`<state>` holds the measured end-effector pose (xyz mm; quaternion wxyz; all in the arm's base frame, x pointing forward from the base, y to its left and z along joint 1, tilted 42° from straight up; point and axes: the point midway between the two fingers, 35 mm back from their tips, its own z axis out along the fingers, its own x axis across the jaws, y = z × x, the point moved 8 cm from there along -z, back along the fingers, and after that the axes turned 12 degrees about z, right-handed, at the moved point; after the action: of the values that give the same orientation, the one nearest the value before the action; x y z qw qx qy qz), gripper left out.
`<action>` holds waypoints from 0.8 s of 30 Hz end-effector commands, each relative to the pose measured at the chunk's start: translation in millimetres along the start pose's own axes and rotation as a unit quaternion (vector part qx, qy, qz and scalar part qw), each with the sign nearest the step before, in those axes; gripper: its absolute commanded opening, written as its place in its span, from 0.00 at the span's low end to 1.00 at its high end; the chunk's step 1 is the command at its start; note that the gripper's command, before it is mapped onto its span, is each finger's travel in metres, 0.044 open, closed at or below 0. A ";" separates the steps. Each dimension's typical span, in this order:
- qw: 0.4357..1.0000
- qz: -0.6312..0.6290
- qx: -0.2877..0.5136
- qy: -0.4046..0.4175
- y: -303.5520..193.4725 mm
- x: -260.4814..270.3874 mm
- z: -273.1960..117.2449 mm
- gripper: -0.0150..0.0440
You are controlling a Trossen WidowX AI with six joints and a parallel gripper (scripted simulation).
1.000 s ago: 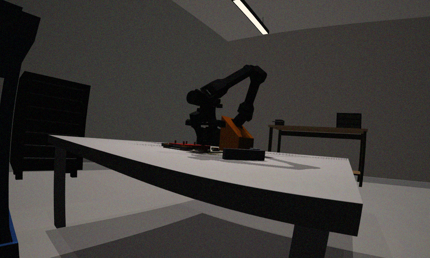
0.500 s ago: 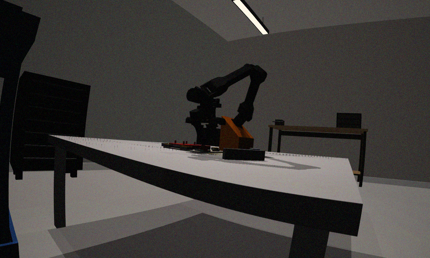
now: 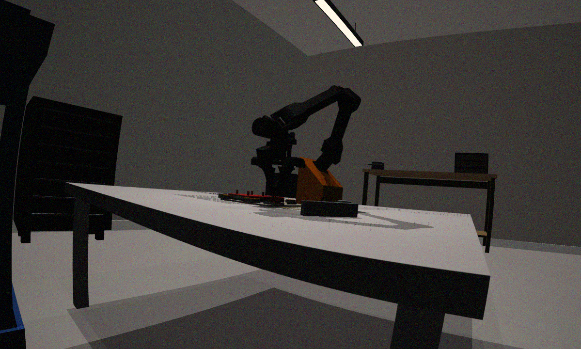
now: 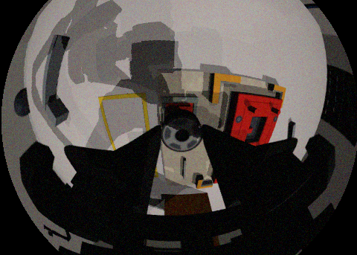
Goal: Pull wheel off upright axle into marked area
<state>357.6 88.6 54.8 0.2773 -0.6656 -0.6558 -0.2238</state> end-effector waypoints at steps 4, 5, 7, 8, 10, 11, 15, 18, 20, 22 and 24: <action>1.000 -0.001 -0.001 0.000 0.2 0.6 -3.9 0.25; 1.000 -0.001 -0.001 0.000 0.2 0.6 -4.2 0.25; 1.000 -0.001 -0.001 0.000 0.2 0.6 -4.9 0.25; 1.000 -0.001 -0.001 0.000 0.2 0.6 -5.2 0.25; 1.000 -0.001 -0.001 0.000 0.2 0.6 -5.9 0.25; 1.000 -0.001 -0.001 0.000 0.2 0.6 -6.2 0.25; 1.000 -0.001 -0.001 0.000 0.2 0.6 -7.5 0.25; 1.000 -0.001 -0.001 0.000 0.2 0.6 -8.5 0.25; 1.000 -0.001 -0.001 0.000 0.2 0.5 -9.2 0.25; 1.000 -0.001 -0.001 0.000 0.2 0.5 -9.9 0.25; 1.000 -0.001 0.000 0.000 0.2 0.5 -10.5 0.25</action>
<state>358.4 82.3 61.7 0.2772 -0.6666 -0.6547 -0.2239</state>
